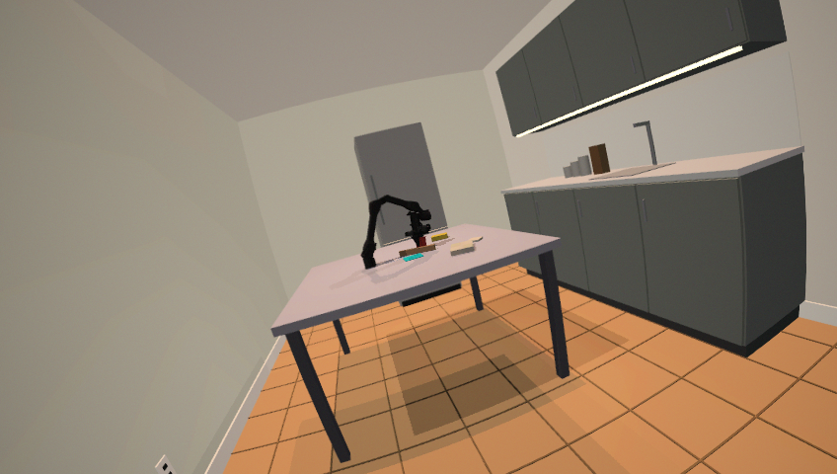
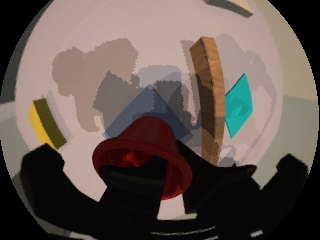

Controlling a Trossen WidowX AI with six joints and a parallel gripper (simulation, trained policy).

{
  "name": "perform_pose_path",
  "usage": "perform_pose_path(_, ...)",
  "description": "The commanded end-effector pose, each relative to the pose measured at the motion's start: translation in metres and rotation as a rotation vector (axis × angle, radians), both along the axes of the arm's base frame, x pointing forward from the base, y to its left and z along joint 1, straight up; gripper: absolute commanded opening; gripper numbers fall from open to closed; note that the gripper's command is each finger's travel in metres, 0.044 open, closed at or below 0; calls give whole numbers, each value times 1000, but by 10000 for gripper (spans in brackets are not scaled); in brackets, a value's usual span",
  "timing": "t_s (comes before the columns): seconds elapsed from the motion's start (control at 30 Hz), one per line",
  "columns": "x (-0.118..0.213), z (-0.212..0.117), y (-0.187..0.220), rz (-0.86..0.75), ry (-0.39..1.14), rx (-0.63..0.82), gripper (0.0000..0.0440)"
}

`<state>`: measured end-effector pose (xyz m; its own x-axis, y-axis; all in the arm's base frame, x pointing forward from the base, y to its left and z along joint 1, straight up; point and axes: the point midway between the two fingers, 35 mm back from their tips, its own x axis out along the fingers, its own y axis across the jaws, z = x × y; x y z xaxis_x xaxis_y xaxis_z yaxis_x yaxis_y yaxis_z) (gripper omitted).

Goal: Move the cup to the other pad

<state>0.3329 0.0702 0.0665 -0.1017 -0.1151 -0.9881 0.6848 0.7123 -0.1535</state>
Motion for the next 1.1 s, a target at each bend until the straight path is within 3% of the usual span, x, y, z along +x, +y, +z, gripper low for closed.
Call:
perform_pose_path(0.0,-7,-5,-5,-2,30,-16,0)
perform_pose_path(1.07,-17,76,-41,-207,-93,27,0)
